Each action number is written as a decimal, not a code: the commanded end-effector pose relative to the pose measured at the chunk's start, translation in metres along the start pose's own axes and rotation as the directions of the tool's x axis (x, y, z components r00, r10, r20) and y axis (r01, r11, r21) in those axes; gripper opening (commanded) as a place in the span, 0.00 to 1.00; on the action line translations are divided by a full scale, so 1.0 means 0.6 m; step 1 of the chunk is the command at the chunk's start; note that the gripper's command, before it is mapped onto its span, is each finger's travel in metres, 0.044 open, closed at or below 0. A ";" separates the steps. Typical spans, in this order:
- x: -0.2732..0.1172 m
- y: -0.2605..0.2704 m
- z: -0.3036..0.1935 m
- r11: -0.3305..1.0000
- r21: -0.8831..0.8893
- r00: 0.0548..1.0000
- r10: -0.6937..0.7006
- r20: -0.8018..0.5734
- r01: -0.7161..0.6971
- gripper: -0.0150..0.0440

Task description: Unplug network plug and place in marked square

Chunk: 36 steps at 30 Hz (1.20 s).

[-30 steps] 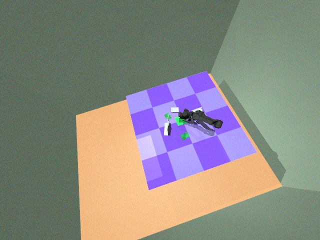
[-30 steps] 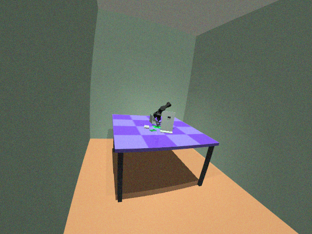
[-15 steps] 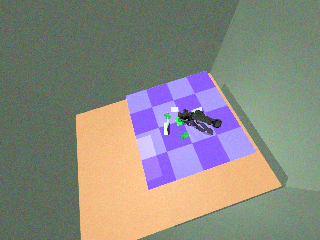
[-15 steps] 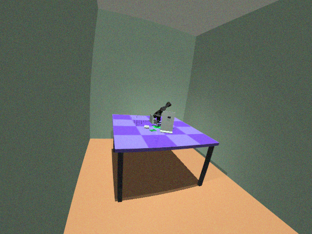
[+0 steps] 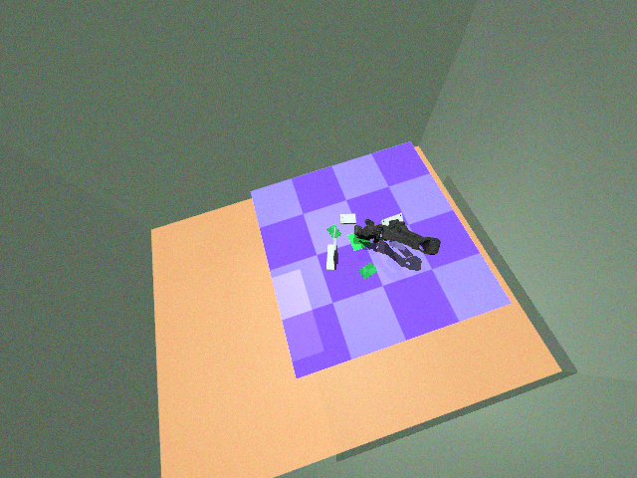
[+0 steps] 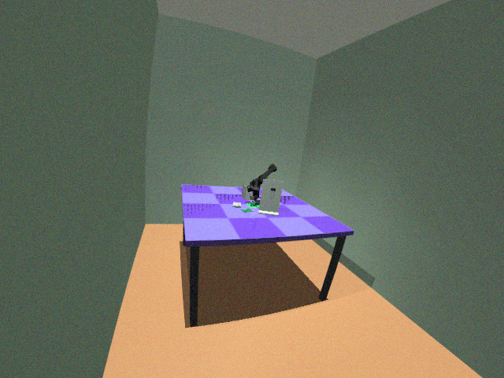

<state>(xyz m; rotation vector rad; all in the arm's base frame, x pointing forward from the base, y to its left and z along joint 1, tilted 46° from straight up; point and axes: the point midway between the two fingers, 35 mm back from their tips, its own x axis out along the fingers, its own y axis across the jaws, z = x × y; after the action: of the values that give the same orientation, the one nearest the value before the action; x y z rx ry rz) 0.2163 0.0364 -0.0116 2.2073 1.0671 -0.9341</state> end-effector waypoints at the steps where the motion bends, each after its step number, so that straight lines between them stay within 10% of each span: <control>1: 0.007 -0.009 0.003 1.000 0.010 1.000 -0.008 0.005 0.008 0.25; 36: 0.036 -0.035 -0.004 1.000 0.012 1.000 -0.007 -0.001 0.007 0.25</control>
<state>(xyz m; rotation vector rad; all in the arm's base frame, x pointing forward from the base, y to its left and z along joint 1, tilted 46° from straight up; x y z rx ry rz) 0.2108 0.0586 -0.0280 2.2148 1.0725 -0.9345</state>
